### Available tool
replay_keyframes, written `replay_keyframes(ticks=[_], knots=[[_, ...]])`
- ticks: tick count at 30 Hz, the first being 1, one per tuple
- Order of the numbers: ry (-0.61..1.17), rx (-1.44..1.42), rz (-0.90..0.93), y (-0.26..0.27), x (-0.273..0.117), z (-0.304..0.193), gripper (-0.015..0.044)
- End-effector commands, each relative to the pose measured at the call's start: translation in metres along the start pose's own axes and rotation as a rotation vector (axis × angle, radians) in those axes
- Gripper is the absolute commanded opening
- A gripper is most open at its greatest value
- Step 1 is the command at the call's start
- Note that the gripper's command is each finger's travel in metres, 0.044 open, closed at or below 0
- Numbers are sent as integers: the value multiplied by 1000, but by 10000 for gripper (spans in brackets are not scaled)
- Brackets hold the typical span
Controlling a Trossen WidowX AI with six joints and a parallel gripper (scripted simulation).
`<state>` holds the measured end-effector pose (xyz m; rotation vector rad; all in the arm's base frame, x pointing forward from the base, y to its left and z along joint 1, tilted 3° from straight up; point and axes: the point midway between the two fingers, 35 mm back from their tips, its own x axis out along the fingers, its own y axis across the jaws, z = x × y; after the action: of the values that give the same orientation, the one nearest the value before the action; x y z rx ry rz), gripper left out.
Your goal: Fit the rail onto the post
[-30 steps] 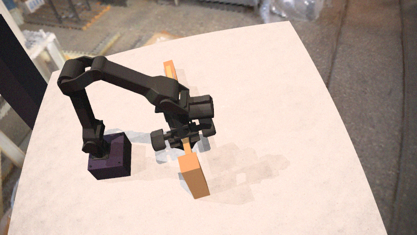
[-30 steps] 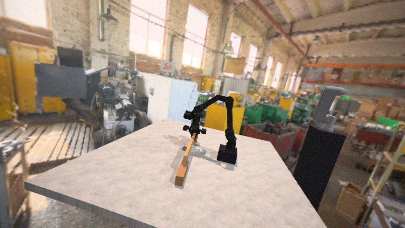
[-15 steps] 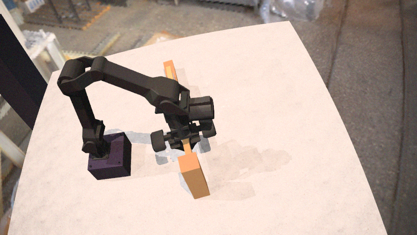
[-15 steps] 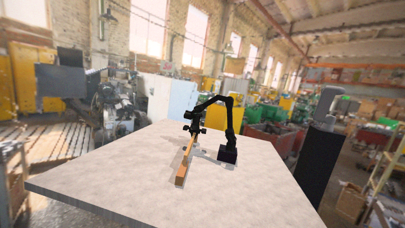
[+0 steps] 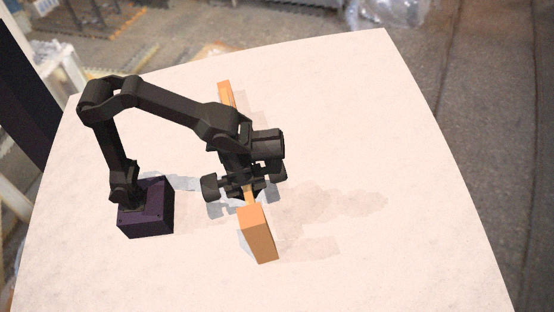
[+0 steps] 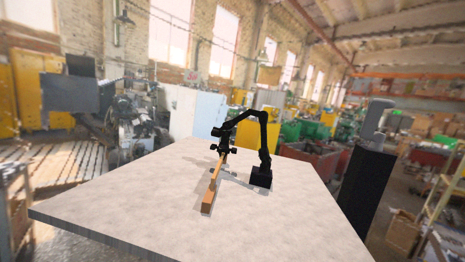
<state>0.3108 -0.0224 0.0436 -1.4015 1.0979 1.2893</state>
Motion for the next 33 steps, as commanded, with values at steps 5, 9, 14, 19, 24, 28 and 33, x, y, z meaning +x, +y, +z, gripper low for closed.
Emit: replay_keyframes(ticks=[5,9,14,19,24,28,33], knots=[[7,1,-2,0,1,0,0],[7,1,-2,0,1,1,0],[6,1,-2,0,0,3,0],[6,1,-2,0,-1,3,0],[6,1,-2,0,-2,3,0],[6,1,-2,1,-2,3,0],[6,1,-2,1,-2,3,0]])
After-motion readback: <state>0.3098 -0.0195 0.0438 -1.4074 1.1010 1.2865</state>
